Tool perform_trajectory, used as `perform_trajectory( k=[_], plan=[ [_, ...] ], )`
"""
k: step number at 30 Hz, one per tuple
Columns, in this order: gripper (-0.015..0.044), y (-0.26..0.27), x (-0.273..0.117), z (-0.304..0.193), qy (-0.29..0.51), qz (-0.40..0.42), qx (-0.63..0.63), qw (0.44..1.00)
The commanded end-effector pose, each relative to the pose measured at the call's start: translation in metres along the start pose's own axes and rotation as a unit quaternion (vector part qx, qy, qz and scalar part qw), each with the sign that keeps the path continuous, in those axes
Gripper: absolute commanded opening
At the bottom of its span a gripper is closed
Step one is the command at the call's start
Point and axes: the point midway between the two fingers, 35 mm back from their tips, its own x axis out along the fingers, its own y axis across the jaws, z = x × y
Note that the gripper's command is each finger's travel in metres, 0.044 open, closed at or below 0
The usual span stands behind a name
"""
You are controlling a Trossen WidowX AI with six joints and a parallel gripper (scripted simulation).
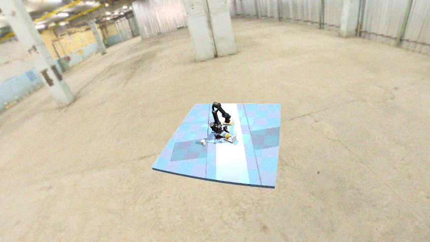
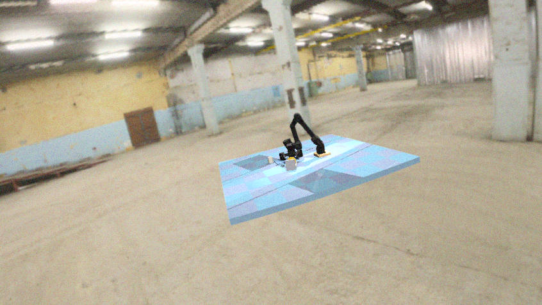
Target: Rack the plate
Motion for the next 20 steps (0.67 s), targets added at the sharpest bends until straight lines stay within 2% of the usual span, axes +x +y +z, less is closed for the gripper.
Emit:
perform_trajectory(
  k=[1, 10, 20],
  plan=[
    [0.0400, -0.007, -0.003, 0.028, -0.002, 0.000, -0.014, 1.000],
    [0.0400, -0.006, -0.010, 0.104, -0.004, -0.004, -0.011, 1.000],
    [0.0400, -0.012, -0.010, 0.106, -0.001, -0.013, -0.005, 1.000]
  ],
)
